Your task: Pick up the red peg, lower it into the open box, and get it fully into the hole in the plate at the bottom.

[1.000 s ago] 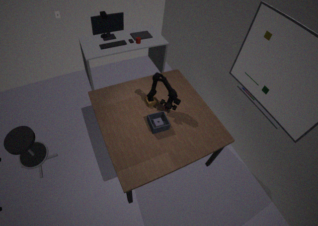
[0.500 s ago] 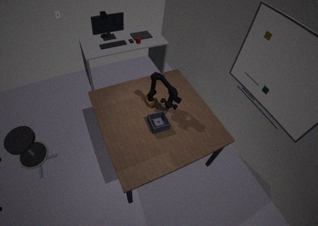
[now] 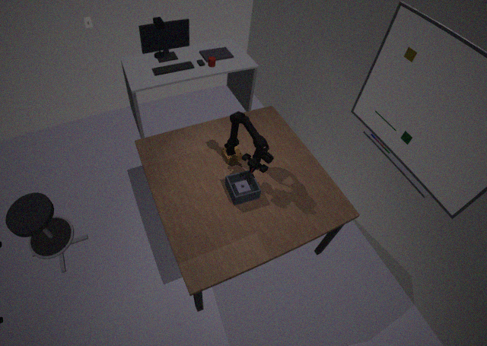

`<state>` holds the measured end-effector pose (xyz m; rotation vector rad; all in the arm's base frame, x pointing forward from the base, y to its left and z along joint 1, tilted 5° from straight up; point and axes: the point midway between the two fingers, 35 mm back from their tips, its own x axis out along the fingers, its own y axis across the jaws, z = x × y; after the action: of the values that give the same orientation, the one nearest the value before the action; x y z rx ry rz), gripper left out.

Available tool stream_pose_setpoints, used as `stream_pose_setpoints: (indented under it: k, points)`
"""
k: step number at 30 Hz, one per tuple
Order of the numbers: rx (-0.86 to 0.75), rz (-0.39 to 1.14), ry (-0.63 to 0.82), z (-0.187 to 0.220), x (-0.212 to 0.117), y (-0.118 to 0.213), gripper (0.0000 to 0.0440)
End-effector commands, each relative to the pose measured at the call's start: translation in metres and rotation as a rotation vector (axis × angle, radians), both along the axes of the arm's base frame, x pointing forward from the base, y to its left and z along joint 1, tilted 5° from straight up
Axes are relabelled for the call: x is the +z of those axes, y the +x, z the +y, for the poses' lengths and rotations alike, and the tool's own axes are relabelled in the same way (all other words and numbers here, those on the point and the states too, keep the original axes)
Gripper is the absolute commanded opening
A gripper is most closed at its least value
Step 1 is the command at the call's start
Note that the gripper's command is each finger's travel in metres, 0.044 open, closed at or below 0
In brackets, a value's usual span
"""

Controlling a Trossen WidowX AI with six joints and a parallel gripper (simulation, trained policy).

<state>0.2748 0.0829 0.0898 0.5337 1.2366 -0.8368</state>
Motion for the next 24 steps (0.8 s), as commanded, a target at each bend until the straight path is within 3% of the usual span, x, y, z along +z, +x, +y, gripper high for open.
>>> stream_pose_setpoints:
  k: [1,24]
  points:
    - [-0.024,-0.017,-0.008,-0.017,0.002,0.014,0.0000]
    - [0.049,0.044,0.068,-0.081,-0.048,0.057,0.0001]
